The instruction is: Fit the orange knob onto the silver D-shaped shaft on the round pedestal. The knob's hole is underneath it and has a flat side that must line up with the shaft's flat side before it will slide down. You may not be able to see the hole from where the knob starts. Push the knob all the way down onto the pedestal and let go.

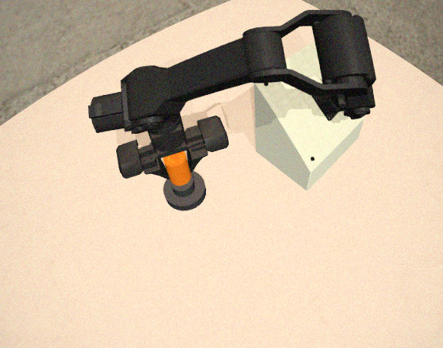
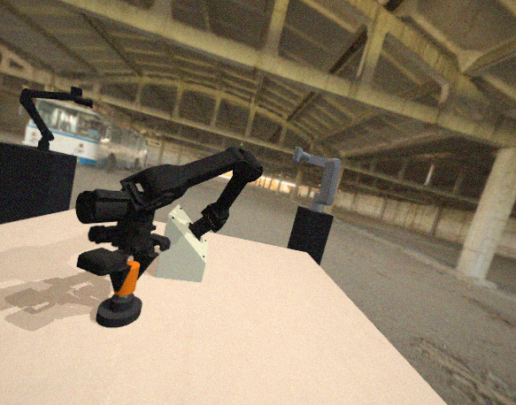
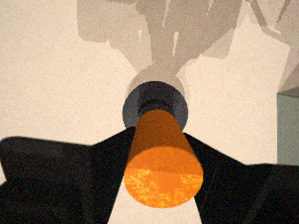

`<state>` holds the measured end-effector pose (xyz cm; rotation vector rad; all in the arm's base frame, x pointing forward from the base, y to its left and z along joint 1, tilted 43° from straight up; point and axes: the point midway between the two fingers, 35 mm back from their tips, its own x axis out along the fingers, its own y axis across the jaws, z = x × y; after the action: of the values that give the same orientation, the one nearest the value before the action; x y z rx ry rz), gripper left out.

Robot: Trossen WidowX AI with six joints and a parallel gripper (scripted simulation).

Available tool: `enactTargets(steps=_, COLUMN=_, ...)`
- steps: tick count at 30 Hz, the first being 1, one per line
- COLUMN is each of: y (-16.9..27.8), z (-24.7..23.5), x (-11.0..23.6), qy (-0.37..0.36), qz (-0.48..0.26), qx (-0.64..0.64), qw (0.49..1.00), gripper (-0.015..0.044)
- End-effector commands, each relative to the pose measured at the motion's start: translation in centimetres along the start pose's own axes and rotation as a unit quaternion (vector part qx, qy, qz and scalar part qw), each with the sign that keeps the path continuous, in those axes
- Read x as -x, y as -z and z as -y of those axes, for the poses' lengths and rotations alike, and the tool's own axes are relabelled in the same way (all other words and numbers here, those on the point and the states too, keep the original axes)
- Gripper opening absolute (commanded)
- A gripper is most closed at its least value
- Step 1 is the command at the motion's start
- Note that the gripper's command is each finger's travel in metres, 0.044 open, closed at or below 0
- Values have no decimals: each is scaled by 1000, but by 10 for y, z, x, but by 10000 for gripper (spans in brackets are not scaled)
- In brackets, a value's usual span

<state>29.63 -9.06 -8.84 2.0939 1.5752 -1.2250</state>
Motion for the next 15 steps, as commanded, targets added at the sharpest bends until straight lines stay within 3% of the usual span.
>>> enactTargets(steps=1, y=0, z=0, x=0, qy=-1, qz=-1, qx=-4, qw=1000, gripper=0)
enactTargets(steps=15, y=0, z=-1, x=8, qy=-1, qz=-1, qx=8, qw=1000, gripper=0)
